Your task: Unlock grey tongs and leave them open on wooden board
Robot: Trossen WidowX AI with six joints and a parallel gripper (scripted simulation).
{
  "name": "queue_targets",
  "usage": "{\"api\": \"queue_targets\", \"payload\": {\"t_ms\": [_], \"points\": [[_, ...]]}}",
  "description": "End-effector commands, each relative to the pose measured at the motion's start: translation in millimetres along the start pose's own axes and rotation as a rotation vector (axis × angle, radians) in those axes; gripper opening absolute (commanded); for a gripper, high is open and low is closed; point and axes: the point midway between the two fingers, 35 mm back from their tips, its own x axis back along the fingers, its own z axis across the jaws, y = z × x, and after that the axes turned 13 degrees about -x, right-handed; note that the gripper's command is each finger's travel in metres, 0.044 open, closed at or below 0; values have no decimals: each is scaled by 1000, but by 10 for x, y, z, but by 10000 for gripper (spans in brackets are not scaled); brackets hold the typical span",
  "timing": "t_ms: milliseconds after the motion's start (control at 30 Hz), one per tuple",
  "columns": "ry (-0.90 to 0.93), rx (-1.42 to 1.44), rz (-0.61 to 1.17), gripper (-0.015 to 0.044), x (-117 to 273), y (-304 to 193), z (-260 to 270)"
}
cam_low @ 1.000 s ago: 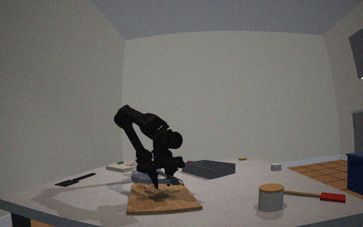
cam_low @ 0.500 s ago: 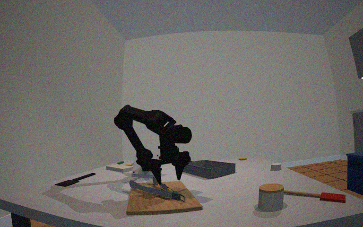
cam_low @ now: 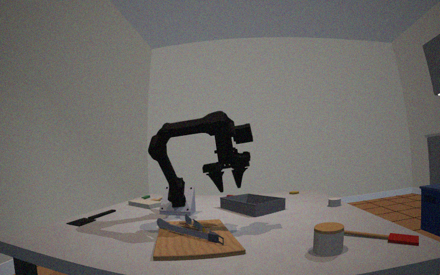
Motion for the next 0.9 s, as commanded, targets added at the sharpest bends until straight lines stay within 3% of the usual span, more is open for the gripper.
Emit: {"api": "queue_targets", "payload": {"t_ms": [0, 167, 867], "points": [[15, -11, -32, 440, 115, 9, 5], [100, -8, -94, 440, 369, -16, -33], [100, -8, -94, 440, 369, -16, -33]]}}
